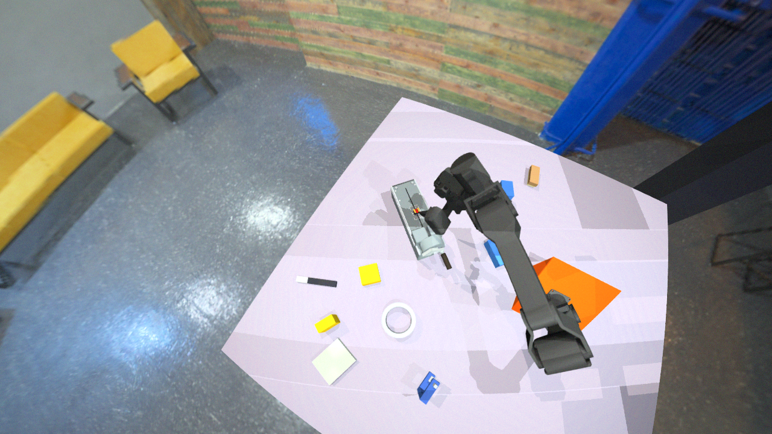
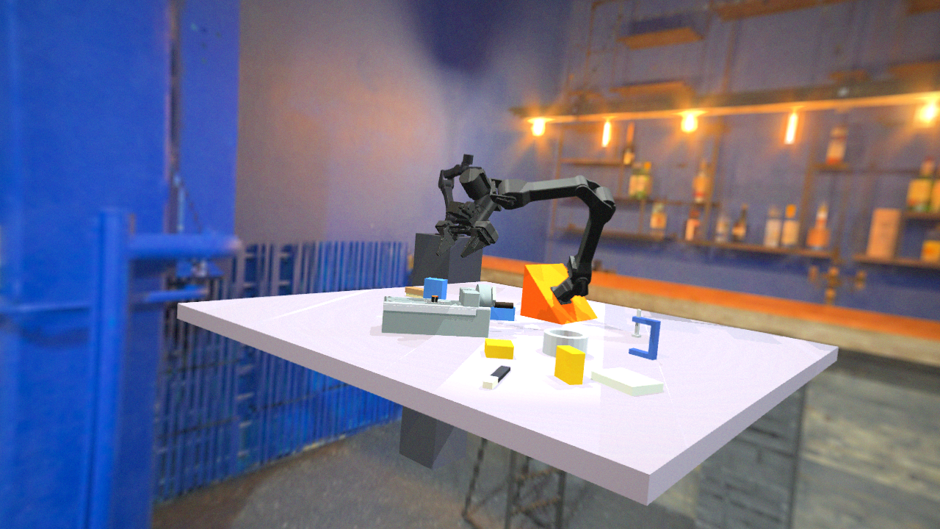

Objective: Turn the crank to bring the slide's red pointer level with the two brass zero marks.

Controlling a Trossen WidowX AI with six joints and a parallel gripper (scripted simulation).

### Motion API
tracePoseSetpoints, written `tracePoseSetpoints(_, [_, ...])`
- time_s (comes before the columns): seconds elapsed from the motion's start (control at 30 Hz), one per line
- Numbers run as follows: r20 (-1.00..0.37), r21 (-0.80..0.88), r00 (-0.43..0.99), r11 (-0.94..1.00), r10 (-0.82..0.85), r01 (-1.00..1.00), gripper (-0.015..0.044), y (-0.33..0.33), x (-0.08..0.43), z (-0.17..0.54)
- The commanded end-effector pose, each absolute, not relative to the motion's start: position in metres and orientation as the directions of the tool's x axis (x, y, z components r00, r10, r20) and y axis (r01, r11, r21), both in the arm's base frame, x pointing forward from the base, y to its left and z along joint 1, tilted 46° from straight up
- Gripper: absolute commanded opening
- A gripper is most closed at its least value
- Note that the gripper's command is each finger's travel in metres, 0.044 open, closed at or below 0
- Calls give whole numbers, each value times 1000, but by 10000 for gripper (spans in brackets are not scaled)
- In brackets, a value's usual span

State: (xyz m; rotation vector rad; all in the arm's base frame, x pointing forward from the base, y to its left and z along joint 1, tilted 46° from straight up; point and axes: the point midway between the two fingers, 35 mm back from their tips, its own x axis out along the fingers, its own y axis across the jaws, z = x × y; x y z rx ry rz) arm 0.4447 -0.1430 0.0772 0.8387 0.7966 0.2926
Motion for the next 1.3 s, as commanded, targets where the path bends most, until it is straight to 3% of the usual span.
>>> tracePoseSetpoints(0.0, [-539,754,671,647,510,113,440,-137,440,87])
tracePoseSetpoints(0.87, [-805,567,558,537,201,624,440,-79,348,145])
tracePoseSetpoints(1.27, [-815,554,549,525,185,646,440,-57,345,128])
